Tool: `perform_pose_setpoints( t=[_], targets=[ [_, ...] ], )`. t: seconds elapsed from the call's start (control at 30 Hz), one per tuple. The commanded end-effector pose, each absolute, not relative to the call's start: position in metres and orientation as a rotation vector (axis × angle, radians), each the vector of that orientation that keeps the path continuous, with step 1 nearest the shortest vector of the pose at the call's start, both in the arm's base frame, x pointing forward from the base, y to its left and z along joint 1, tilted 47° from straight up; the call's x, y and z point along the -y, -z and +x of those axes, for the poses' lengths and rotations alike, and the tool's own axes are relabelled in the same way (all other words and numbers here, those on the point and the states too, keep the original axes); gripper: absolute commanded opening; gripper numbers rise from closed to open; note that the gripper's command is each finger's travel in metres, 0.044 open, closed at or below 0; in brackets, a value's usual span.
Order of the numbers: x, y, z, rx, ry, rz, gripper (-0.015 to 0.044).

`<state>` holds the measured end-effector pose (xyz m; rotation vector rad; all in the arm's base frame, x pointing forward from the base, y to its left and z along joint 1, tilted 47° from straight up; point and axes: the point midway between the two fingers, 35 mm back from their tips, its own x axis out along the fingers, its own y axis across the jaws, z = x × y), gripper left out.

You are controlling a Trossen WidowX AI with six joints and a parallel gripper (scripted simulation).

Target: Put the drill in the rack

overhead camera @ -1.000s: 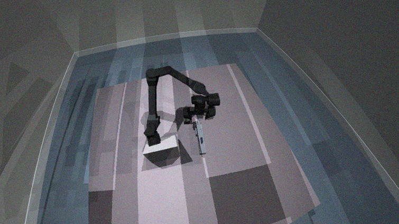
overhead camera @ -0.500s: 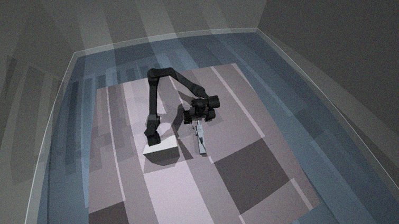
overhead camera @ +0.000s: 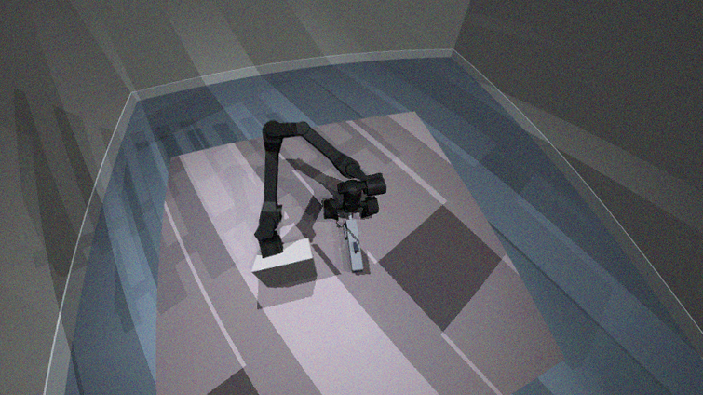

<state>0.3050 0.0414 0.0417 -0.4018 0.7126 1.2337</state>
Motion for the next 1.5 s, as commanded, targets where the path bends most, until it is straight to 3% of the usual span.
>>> perform_pose_setpoints(
  t=[0.0, 0.07, 0.57, 0.8, 1.47],
  targets=[
    [-0.045, -0.037, 0.304, -0.716, -1.236, -0.392, 0.0440],
    [-0.046, -0.036, 0.304, -0.715, -1.236, -0.392, 0.0440],
    [-0.044, -0.038, 0.305, -0.713, -1.235, -0.401, 0.0046],
    [-0.044, -0.038, 0.305, -0.713, -1.235, -0.401, 0.0000],
    [-0.059, -0.057, 0.311, -0.714, -1.236, -0.391, 0.0000]
  ],
)
